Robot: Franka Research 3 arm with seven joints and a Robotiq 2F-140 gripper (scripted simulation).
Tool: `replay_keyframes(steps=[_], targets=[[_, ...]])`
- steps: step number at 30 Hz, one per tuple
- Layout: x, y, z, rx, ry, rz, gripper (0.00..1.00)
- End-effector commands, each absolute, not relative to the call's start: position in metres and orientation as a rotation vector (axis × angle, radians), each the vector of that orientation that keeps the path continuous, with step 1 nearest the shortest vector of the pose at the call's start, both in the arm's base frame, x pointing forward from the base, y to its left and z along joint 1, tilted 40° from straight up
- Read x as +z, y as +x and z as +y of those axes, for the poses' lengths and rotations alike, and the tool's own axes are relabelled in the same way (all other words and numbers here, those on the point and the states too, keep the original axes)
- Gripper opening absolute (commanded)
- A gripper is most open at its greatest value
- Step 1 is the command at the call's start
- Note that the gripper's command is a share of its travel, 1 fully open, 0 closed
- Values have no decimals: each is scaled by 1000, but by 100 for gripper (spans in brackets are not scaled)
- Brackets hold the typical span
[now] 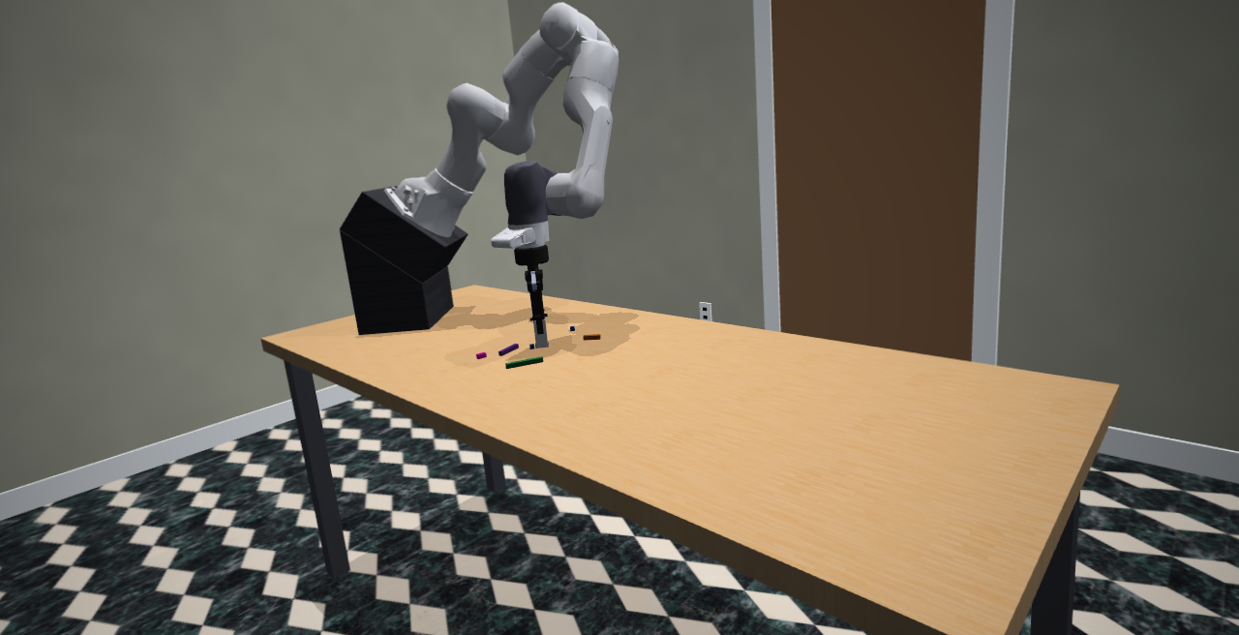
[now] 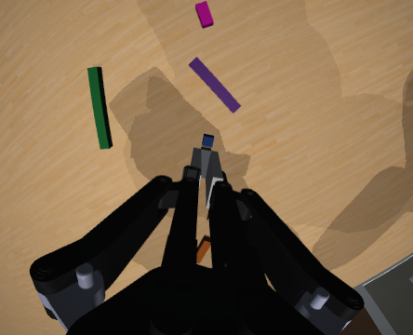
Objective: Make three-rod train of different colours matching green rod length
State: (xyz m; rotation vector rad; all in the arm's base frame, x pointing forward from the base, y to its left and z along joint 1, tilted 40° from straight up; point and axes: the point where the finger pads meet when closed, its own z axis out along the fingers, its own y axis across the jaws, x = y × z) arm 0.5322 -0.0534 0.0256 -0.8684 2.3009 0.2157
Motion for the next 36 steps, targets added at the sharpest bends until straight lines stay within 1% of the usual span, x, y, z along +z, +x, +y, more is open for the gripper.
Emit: replay_keyframes(steps=[1, 23, 24, 26, 27, 29, 30, 32, 33, 36], targets=[[26, 534, -53, 210, -873, 2299, 3], [26, 534, -53, 210, -873, 2299, 3], [26, 534, -53, 210, -873, 2299, 5], [26, 534, -53, 210, -873, 2299, 5], [26, 534, -53, 210, -873, 2299, 8], [26, 534, -53, 210, -873, 2299, 8], [26, 534, -53, 210, -873, 2299, 10], [26, 534, -53, 210, -873, 2299, 10], [26, 534, -53, 210, -873, 2299, 12], [26, 534, -53, 210, -873, 2299, 12]])
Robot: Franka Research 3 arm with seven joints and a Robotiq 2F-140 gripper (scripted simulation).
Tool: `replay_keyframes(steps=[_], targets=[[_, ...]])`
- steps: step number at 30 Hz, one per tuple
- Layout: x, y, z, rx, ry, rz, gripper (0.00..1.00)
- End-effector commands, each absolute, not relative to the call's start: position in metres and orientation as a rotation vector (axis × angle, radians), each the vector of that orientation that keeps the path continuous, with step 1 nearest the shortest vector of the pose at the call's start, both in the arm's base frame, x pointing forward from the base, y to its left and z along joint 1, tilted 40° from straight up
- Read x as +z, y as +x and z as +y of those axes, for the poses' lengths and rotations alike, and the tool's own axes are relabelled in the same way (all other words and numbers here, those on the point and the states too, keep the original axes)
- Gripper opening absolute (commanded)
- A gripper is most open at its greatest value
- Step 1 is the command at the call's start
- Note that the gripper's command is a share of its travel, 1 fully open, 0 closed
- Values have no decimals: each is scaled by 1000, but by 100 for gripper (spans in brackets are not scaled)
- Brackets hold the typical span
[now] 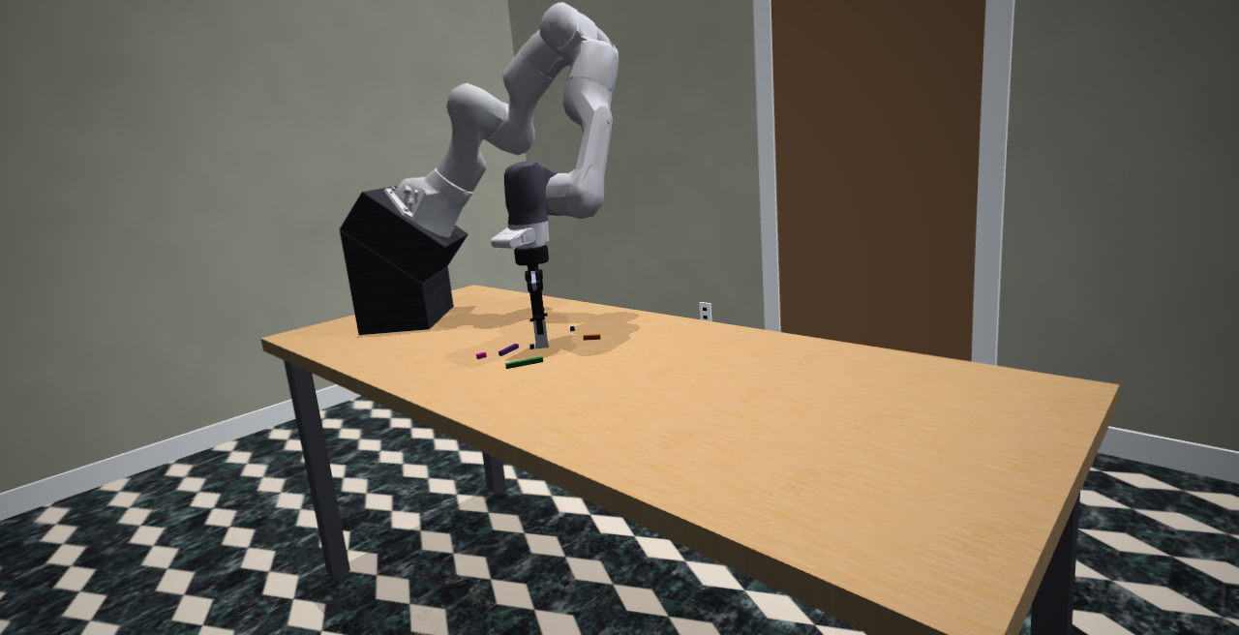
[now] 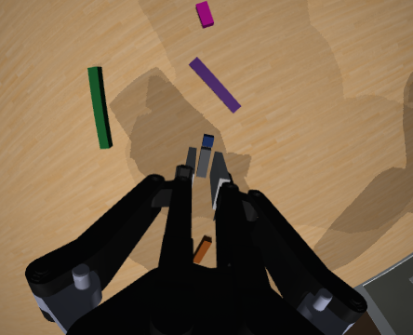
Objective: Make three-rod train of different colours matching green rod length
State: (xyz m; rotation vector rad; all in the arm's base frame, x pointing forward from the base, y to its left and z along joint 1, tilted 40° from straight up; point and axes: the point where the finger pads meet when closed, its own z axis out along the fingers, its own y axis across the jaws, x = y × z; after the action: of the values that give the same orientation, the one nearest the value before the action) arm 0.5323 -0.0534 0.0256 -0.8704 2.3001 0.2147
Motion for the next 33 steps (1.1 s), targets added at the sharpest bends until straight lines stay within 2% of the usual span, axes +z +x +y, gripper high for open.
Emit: replay_keyframes(steps=[1, 2, 18, 33], targets=[[26, 534, -53, 210, -873, 2299, 12], [26, 534, -53, 210, -873, 2299, 15], [30, 531, -55, 210, -873, 2299, 15], [77, 498, -78, 210, -873, 2299, 15]])
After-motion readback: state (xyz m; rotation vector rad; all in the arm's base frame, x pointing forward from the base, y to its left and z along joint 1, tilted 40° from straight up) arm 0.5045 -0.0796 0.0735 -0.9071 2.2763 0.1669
